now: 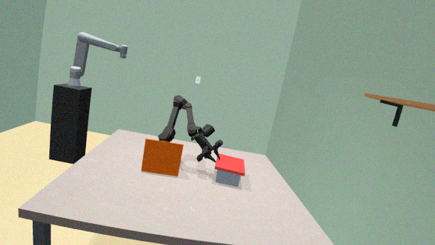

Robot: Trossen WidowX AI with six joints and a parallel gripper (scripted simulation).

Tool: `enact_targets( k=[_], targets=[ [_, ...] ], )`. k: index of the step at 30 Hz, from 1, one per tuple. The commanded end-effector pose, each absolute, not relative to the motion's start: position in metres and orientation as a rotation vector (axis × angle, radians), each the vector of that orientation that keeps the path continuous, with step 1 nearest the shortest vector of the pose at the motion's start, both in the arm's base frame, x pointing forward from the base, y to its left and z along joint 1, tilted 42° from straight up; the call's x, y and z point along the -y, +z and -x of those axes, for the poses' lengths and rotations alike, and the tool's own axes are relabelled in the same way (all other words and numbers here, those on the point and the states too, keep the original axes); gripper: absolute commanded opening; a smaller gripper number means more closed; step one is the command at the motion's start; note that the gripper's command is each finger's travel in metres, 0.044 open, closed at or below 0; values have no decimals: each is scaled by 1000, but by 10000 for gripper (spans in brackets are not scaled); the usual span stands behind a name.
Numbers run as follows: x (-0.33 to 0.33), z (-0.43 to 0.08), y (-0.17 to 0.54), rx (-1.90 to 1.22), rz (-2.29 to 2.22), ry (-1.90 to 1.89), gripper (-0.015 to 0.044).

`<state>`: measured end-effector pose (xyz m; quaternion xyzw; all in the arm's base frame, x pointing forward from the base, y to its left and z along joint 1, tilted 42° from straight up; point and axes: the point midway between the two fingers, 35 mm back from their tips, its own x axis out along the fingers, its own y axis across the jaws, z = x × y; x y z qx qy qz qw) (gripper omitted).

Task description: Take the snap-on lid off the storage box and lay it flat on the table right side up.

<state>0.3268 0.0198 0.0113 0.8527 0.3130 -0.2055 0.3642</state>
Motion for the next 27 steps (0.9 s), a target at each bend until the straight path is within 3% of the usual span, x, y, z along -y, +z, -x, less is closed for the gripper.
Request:
enact_targets(
  k=[1,27],
  targets=[
    [-17,-327,14,-798,-2195,-524,0],
    [-14,-327,18,-798,-2195,-524,0]
  ],
)
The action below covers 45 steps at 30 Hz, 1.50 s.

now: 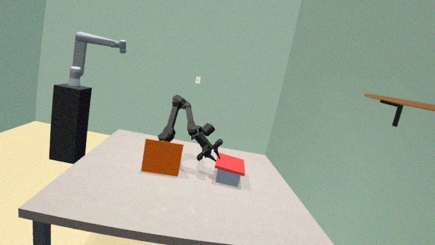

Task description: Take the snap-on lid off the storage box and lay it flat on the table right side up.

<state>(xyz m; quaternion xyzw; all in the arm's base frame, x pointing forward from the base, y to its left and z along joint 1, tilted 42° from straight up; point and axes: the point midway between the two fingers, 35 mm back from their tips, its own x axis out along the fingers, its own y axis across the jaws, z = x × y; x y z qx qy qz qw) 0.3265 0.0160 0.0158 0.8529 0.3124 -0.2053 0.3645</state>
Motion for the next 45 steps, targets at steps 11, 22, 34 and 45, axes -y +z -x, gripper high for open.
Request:
enact_targets(
  k=[11,22,34,45],
  targets=[
    [-12,-327,20,-798,-2194,-524,0],
    [-12,-327,19,-798,-2196,-526,0],
    [-12,-328,19,-798,-2196,-526,0],
    [-12,-329,19,-798,-2196,-525,0]
  ],
)
